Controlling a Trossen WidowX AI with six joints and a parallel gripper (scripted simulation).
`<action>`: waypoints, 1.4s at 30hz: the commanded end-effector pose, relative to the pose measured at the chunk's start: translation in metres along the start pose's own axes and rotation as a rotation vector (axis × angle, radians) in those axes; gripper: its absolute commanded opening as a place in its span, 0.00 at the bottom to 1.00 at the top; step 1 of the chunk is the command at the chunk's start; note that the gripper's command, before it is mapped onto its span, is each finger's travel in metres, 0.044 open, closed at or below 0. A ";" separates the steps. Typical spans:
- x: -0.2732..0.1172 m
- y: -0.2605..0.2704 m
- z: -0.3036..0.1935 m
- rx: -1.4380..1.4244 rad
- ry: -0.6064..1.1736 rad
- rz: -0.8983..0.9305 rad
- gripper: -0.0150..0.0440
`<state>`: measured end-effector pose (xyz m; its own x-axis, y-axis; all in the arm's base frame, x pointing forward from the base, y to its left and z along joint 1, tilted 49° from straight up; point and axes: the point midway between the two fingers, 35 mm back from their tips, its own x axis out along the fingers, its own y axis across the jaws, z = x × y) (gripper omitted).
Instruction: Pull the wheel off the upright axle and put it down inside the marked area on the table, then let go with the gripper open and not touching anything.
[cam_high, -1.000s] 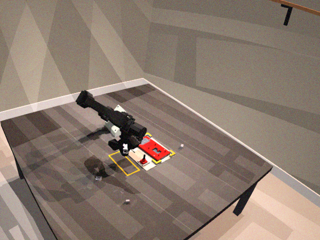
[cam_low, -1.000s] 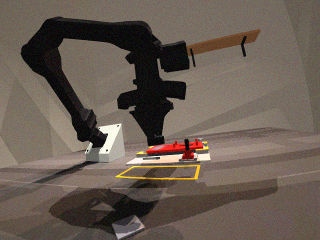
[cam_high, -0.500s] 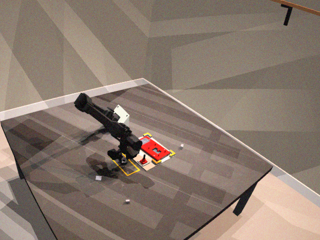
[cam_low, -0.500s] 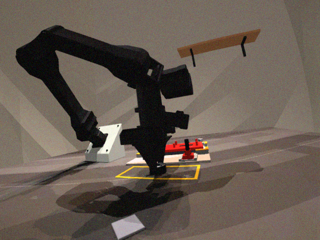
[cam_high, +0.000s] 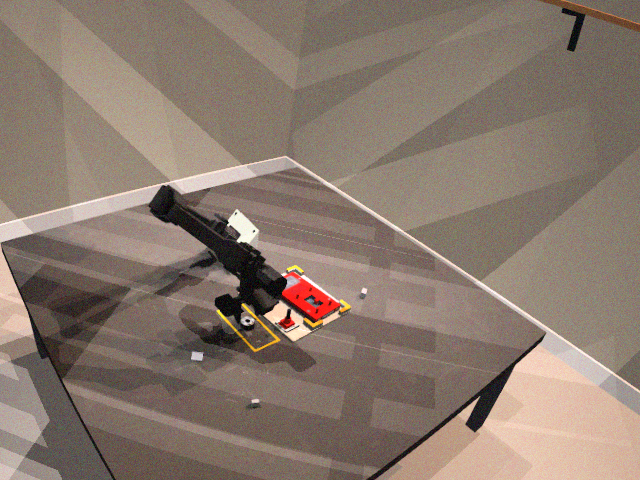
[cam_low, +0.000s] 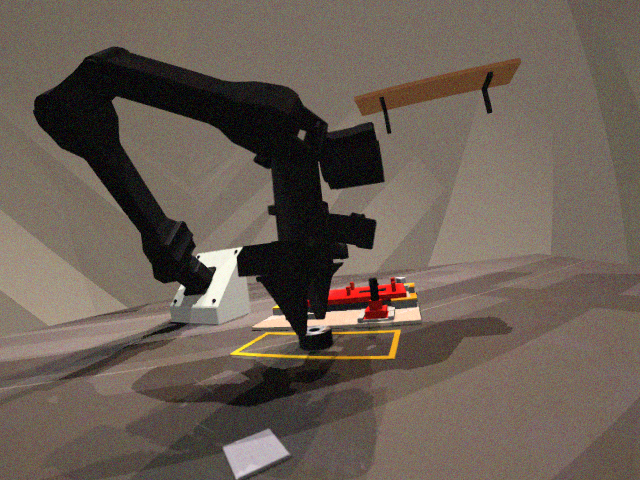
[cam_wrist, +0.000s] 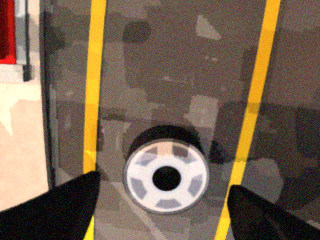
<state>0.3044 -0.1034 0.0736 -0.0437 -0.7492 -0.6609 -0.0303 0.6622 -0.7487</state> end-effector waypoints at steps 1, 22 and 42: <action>-0.026 0.001 0.003 0.003 -0.015 0.002 0.76; -0.092 0.039 -0.080 -0.003 -0.012 0.002 1.00; -0.092 0.039 -0.080 -0.003 -0.012 0.002 1.00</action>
<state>0.2279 -0.0079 0.1095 -0.0291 -0.7489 -0.6621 -0.0345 0.6627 -0.7481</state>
